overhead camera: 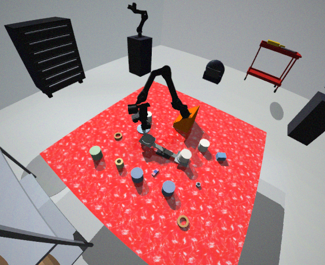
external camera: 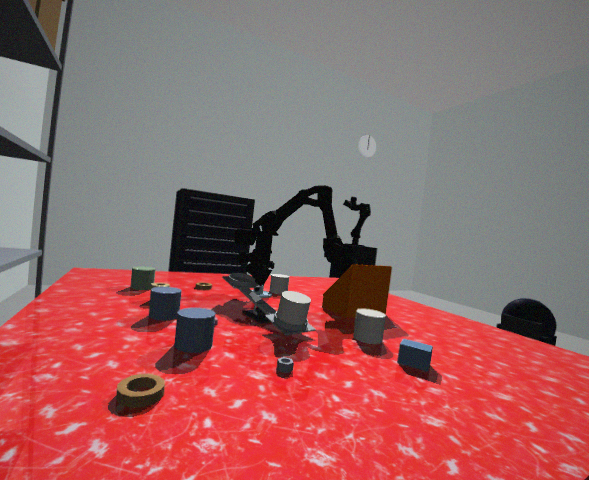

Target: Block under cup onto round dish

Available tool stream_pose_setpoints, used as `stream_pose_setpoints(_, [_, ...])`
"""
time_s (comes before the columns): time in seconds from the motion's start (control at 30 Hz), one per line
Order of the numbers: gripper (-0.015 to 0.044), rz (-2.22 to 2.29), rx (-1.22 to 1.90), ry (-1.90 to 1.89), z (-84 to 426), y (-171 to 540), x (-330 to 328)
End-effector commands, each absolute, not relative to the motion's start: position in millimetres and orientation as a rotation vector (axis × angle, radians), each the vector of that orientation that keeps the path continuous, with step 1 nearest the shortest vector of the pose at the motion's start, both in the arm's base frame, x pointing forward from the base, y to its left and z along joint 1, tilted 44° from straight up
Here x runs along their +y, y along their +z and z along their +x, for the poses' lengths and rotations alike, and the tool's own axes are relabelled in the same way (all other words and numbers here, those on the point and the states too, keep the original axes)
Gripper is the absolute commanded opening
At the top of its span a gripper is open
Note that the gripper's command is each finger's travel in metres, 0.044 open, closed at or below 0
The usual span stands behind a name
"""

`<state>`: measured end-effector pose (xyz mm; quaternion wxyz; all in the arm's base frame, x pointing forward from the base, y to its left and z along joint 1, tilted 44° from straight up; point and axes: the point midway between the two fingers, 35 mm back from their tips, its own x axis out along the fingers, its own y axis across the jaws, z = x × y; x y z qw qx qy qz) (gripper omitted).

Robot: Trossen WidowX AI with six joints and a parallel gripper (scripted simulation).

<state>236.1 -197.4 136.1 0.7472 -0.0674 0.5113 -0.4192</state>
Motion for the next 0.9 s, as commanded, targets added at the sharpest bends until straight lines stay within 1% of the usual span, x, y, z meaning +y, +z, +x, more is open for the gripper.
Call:
stream_pose_setpoints(0.0, [0.0368, -0.147, 1.118, -0.919, 236, 136, -197])
stream_pose_setpoints(0.1, [0.0440, -0.146, 1.120, -0.917, 237, 140, -194])
stream_pose_setpoints(0.3, [0.0440, -0.144, 1.121, -0.914, 230, 173, -160])
stream_pose_setpoints(0.47, [0.0440, -0.145, 1.120, -0.913, 229, 178, -156])
stream_pose_setpoints(0.6, [0.0440, -0.147, 1.113, -0.908, 224, 202, -134])
stream_pose_setpoints(0.87, [0.0440, -0.147, 1.112, -0.908, 223, 204, -132])
